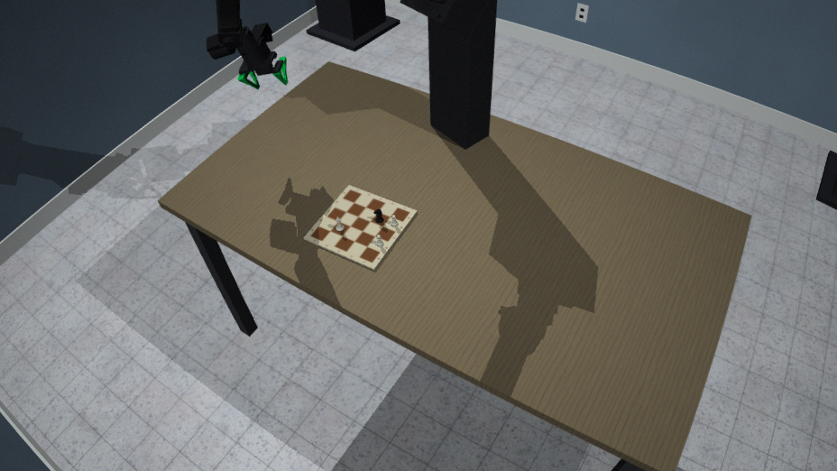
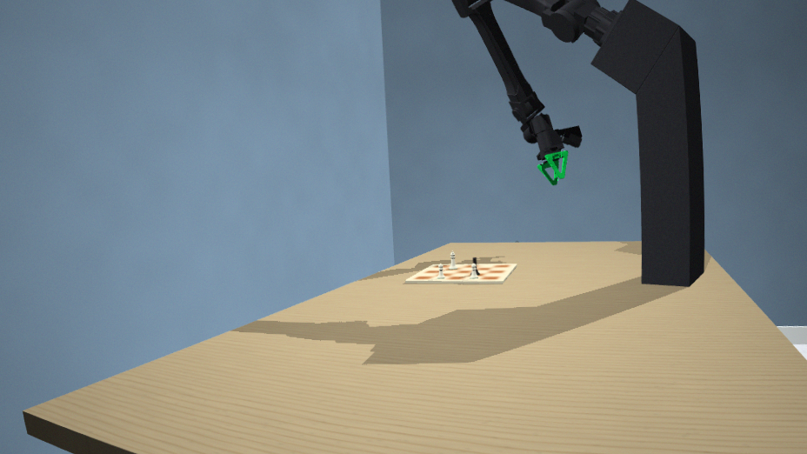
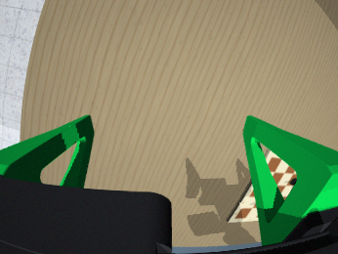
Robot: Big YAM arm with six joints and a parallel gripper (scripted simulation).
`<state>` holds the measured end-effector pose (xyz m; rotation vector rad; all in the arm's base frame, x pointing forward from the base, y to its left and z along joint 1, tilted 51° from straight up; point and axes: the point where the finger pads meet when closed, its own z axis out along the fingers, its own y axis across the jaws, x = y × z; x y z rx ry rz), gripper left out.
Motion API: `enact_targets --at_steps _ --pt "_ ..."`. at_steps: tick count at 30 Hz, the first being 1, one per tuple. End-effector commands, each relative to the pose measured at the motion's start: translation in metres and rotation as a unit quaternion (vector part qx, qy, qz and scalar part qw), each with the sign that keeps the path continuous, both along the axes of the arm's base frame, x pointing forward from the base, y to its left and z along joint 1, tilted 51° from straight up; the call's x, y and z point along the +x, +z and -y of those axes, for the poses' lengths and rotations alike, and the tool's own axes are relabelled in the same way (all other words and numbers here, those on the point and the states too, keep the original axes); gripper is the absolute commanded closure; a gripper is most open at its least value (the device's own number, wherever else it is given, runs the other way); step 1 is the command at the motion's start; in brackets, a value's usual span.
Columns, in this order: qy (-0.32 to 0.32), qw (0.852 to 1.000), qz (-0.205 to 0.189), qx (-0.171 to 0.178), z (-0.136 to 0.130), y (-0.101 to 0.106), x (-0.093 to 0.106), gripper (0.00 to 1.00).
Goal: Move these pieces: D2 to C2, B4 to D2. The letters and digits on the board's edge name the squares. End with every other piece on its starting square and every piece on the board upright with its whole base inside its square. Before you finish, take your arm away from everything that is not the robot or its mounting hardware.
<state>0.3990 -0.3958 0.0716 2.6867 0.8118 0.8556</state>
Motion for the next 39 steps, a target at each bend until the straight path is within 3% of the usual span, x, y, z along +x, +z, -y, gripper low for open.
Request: enact_targets --at_steps 1,17,22,28,31,34,38,39 --pt "-0.002 1.0 0.002 -0.003 0.002 0.003 -0.001 0.0" --pt "-0.002 1.0 0.002 -0.003 0.002 0.003 -0.001 0.0" --pt "0.02 0.999 0.005 -0.028 -0.01 0.011 0.011 0.0" --pt "0.085 0.993 -0.007 -0.084 -0.057 0.001 0.046 0.0" --pt "0.152 0.978 -0.014 -0.143 -0.109 -0.008 0.075 0.0" --pt "0.152 0.978 -0.014 -0.143 -0.109 -0.008 0.075 0.0" --pt "0.255 0.937 -0.015 -0.238 -0.202 -0.022 0.108 0.0" --pt "0.255 0.937 -0.015 -0.238 -0.202 -0.022 0.108 0.0"
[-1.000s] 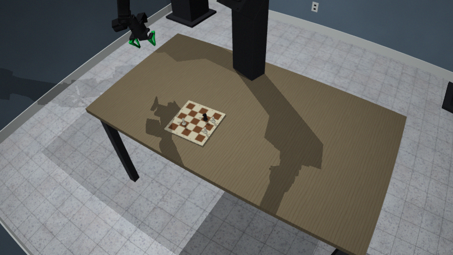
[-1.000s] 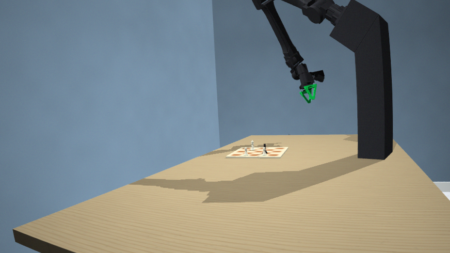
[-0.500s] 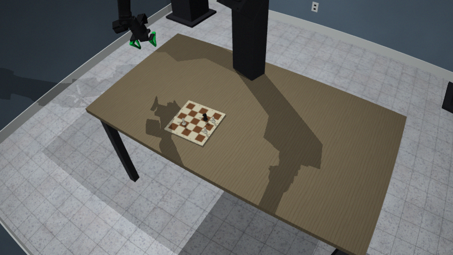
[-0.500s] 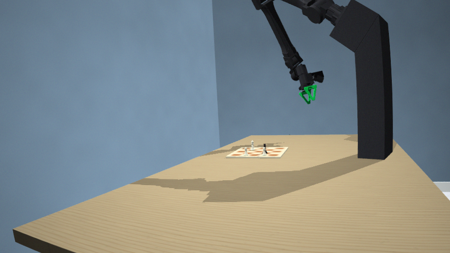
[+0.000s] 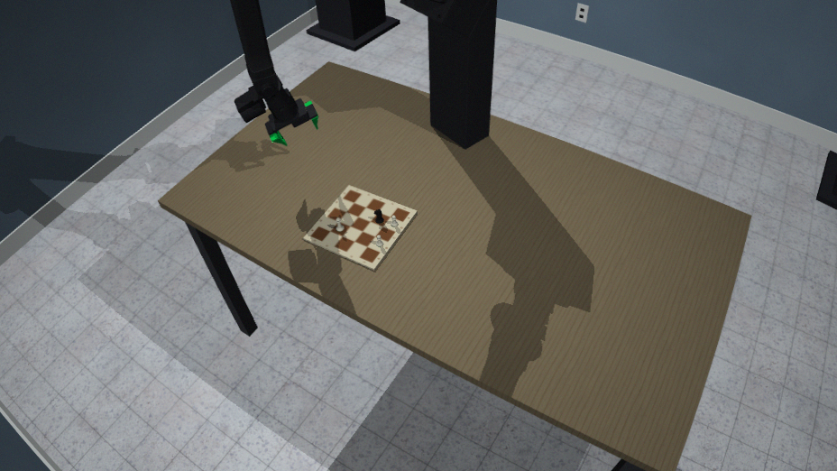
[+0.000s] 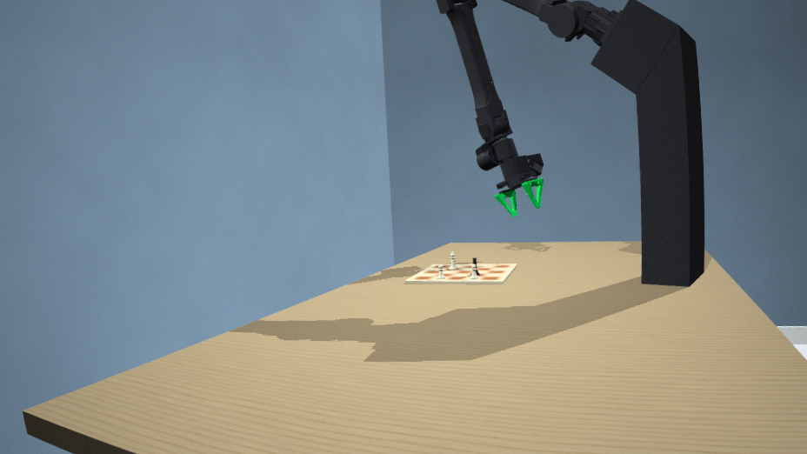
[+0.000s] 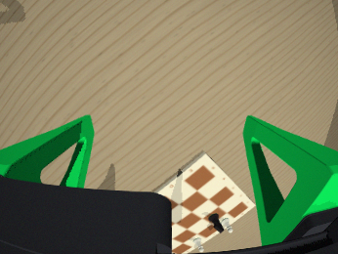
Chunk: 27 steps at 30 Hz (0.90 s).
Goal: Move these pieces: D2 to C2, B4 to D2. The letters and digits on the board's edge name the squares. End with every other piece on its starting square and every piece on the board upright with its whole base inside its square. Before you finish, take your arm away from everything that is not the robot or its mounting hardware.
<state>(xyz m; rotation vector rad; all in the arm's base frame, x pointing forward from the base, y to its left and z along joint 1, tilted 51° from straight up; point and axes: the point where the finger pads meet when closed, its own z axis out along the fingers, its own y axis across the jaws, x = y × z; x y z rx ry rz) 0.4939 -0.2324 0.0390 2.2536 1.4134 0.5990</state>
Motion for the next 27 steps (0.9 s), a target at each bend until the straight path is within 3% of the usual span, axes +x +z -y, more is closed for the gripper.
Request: enact_targets --at_steps 1,2,4,5,8,9,10,12,15,18,22,27 --pt "0.089 0.993 0.019 -0.068 -0.064 0.008 0.018 0.0" --pt "0.089 0.993 0.019 -0.068 -0.064 0.008 0.018 0.0" --pt "0.145 0.982 0.025 -0.118 -0.115 0.004 0.024 0.0" --pt "0.145 0.982 0.025 -0.118 -0.115 0.004 0.024 0.0" --pt "0.218 0.957 0.041 -0.186 -0.187 0.001 0.022 0.0" --pt "0.218 0.957 0.041 -0.186 -0.187 0.001 0.022 0.0" --pt "0.239 0.948 0.048 -0.206 -0.208 0.001 0.02 0.0" --pt "0.239 0.948 0.048 -0.206 -0.208 0.001 0.02 0.0" --pt "0.29 0.92 0.068 -0.255 -0.261 0.002 0.008 0.0" --pt "0.321 0.899 0.084 -0.286 -0.295 0.003 -0.003 0.0" --pt "0.338 0.886 0.094 -0.303 -0.314 0.004 -0.011 0.0" --pt "0.325 0.889 0.1 -0.307 -0.305 0.012 -0.001 0.0"
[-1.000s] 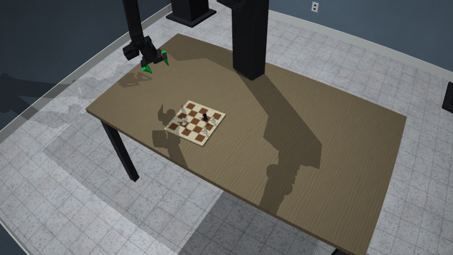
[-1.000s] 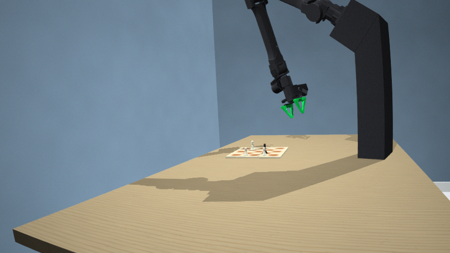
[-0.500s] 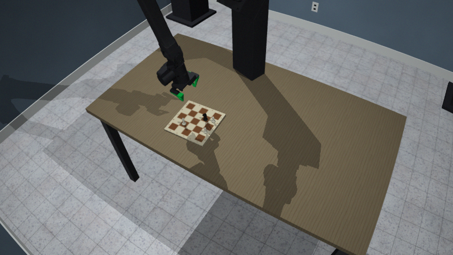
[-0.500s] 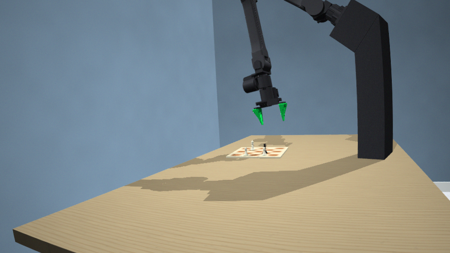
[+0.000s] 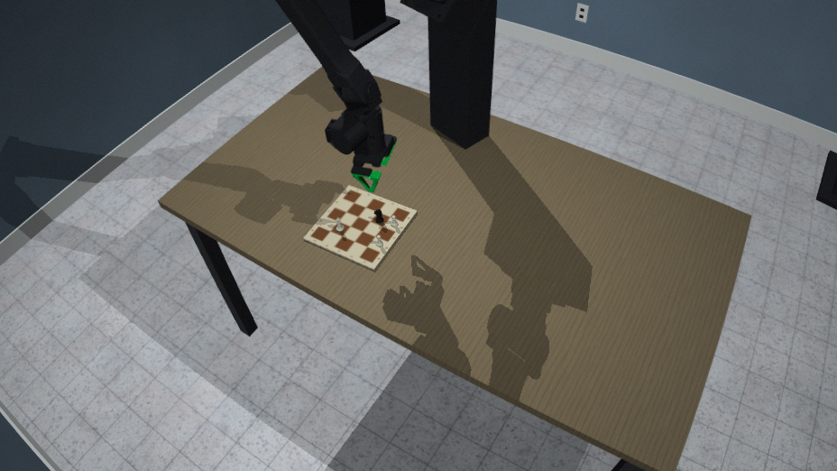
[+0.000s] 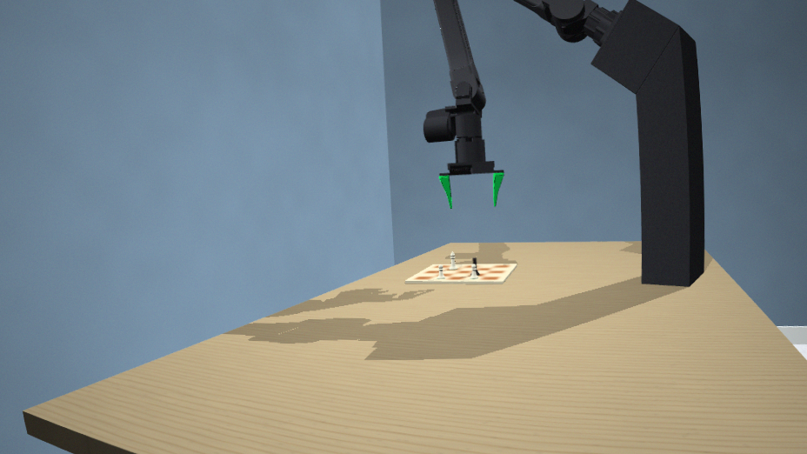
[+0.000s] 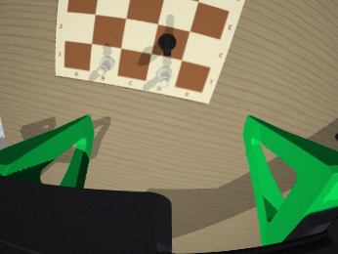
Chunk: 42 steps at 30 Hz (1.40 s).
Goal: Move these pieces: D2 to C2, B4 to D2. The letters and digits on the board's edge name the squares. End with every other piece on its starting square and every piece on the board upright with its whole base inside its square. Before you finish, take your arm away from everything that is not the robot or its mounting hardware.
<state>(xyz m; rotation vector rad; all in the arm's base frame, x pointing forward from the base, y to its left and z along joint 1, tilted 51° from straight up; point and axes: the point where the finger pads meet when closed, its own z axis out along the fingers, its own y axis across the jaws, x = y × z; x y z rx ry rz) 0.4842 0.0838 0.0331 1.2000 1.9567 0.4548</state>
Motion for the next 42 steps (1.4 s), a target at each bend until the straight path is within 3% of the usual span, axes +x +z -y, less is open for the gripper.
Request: enact_targets --at_steps 1,5,12,17,23,24,26,27,29,42 --pt "-0.005 1.0 0.024 -0.006 0.011 0.018 0.008 0.0" --pt "0.009 1.0 0.018 -0.007 -0.002 0.014 0.004 0.0" --pt "0.002 1.0 0.018 -0.007 0.005 0.014 0.005 0.0" --pt "-0.003 1.0 0.008 -0.009 0.014 -0.016 0.031 0.0" --pt "-0.003 1.0 0.007 -0.009 0.017 -0.031 0.047 0.0" --pt "0.002 1.0 0.008 -0.009 0.011 -0.031 0.046 0.65" --pt "0.009 1.0 -0.002 -0.011 0.006 -0.038 0.036 0.65" --pt "0.007 1.0 0.012 -0.008 0.007 -0.023 0.04 0.65" --pt "0.004 1.0 0.024 -0.005 0.007 -0.013 0.049 0.65" --pt "0.005 1.0 0.015 -0.007 0.008 -0.02 0.044 0.65"
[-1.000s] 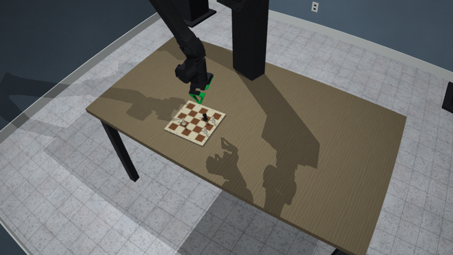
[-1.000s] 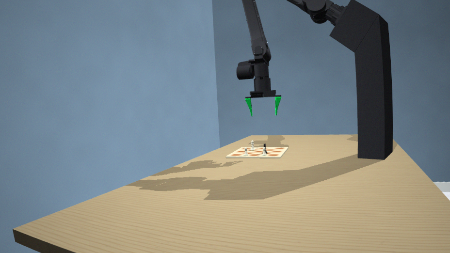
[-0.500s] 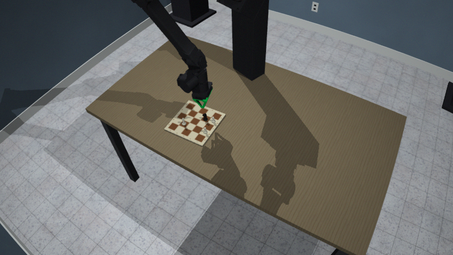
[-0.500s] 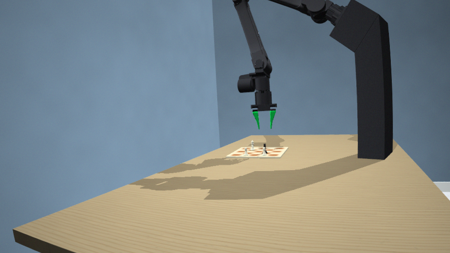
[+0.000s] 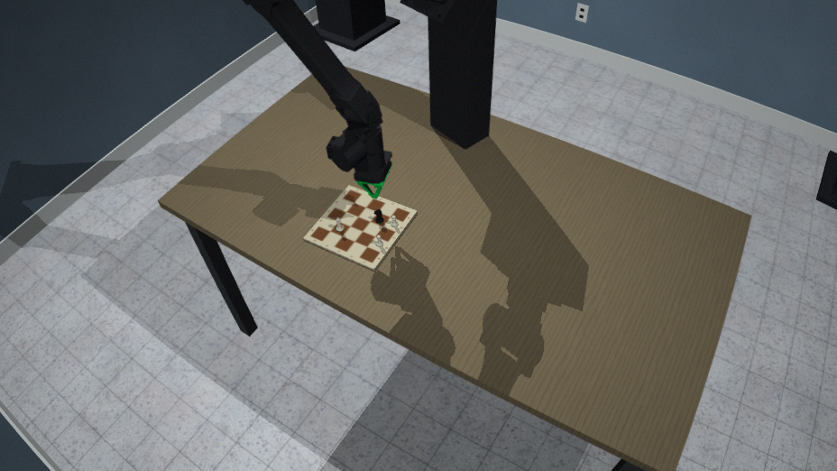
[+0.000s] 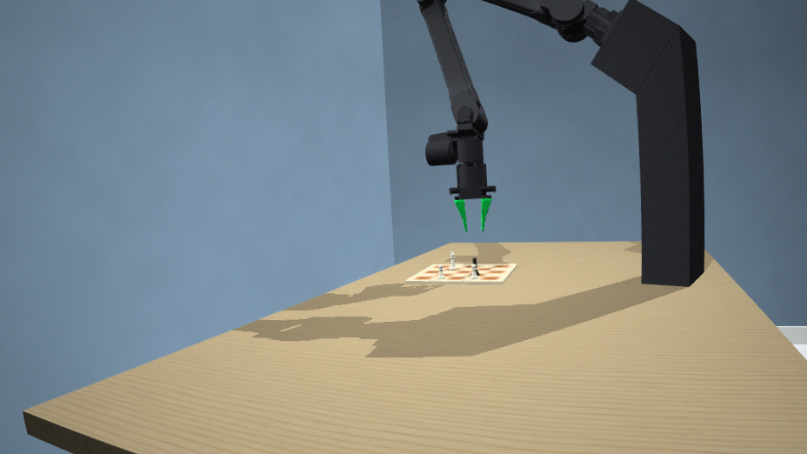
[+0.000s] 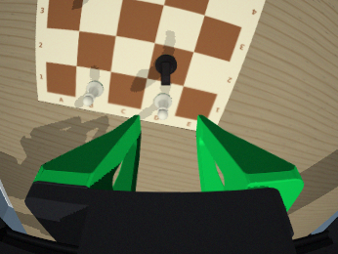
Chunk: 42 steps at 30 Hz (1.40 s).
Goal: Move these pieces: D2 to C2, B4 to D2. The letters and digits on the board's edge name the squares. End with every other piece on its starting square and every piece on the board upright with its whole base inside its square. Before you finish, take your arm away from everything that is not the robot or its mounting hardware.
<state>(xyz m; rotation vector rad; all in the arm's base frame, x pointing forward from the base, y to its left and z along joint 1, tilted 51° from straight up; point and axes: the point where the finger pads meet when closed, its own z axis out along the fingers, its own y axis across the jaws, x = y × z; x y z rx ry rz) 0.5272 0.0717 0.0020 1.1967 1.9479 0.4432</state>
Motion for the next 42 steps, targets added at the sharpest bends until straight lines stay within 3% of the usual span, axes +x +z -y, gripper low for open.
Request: enact_targets --at_steps 1,19,29,42 --pt "0.008 1.0 0.012 -0.002 -0.004 0.011 0.001 0.65" --pt "0.008 1.0 0.012 -0.002 -0.004 0.01 0.002 0.65" --pt "0.004 1.0 0.0 -0.005 0.002 -0.005 0.001 0.65" --pt "0.0 1.0 0.005 -0.003 0.006 -0.011 0.017 0.65"
